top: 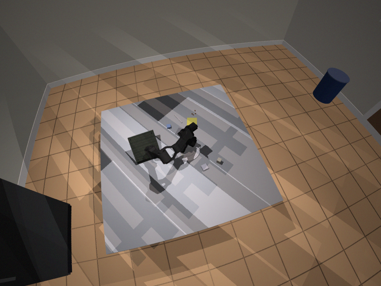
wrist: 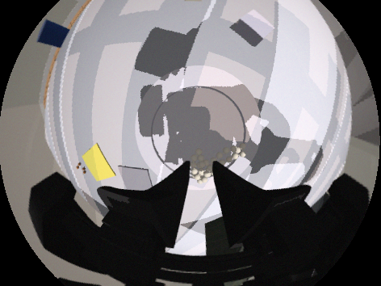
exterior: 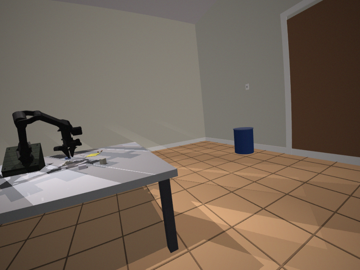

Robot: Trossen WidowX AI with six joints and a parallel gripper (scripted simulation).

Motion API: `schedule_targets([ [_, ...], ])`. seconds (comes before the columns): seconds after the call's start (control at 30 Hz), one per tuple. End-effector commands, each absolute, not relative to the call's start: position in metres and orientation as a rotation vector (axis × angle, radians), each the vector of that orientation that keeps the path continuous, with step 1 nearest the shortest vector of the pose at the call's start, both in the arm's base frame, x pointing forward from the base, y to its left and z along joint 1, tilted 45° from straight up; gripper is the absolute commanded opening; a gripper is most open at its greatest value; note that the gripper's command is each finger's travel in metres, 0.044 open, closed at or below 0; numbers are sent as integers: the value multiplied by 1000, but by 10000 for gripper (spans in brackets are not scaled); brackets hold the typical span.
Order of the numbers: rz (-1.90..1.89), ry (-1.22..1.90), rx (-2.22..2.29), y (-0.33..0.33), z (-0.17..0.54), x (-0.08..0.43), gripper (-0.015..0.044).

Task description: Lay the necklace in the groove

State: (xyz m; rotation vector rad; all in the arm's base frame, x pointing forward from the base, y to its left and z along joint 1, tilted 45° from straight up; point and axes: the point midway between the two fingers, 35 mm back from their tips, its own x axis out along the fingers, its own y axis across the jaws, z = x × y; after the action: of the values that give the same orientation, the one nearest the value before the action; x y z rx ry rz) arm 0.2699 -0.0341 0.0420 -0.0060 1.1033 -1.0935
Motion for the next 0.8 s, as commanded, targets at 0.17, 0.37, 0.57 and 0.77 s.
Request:
schedule_targets([
  [0.17,-1101,1092,17,-39,36,272,120],
  [0.37,-1101,1093,15,-44,31,272,120],
  [0.57,-1102,1096,12,-50,24,272,120],
  [0.77,-1103,1097,9,-57,17,271,120],
])
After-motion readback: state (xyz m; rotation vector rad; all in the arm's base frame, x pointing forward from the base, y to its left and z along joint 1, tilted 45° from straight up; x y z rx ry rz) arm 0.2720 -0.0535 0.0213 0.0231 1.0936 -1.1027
